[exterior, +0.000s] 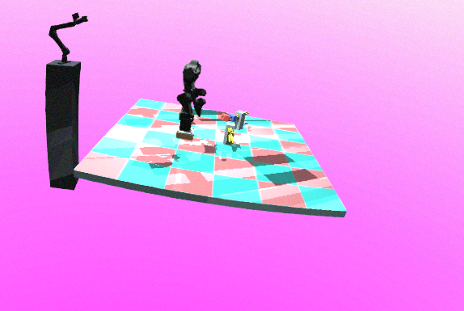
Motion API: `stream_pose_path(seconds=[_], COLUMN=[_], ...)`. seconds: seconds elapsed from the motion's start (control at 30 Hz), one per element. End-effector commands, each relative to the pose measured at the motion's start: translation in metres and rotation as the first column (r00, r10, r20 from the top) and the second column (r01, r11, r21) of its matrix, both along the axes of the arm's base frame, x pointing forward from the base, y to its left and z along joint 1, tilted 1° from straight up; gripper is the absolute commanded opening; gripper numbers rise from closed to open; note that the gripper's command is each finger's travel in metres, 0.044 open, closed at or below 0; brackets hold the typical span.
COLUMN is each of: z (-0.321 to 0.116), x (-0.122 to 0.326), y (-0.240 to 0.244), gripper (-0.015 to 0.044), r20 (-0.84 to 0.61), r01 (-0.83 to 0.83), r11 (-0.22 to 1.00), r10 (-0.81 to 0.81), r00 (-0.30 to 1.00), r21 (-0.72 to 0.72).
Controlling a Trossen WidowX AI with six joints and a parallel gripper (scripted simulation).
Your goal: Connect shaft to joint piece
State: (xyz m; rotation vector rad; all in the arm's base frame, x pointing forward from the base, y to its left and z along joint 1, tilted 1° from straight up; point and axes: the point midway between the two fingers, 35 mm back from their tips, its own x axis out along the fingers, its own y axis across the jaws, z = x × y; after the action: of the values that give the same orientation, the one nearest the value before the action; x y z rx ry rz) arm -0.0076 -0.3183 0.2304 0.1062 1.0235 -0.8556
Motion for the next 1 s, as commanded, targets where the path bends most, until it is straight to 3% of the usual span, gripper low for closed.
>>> stream_pose_path(seconds=[0.0,0.27,0.53,0.97], z=[-0.006,-0.009,-0.019,-0.030], x=[0.053,0.133,0.207,0.245], y=[0.013,0.049,0.126,0.276], gripper=[0.0440,0.0440,0.0440,0.0440], r20=[0.050,0.106,0.123,0.006], r01=[-0.055,-0.202,-0.293,-0.341], r11=[0.995,0.963,0.886,0.756], r10=[0.051,0.185,0.267,0.407], r00=[0.997,0.977,0.956,0.913], r21=[0.088,0.178,0.360,0.558])
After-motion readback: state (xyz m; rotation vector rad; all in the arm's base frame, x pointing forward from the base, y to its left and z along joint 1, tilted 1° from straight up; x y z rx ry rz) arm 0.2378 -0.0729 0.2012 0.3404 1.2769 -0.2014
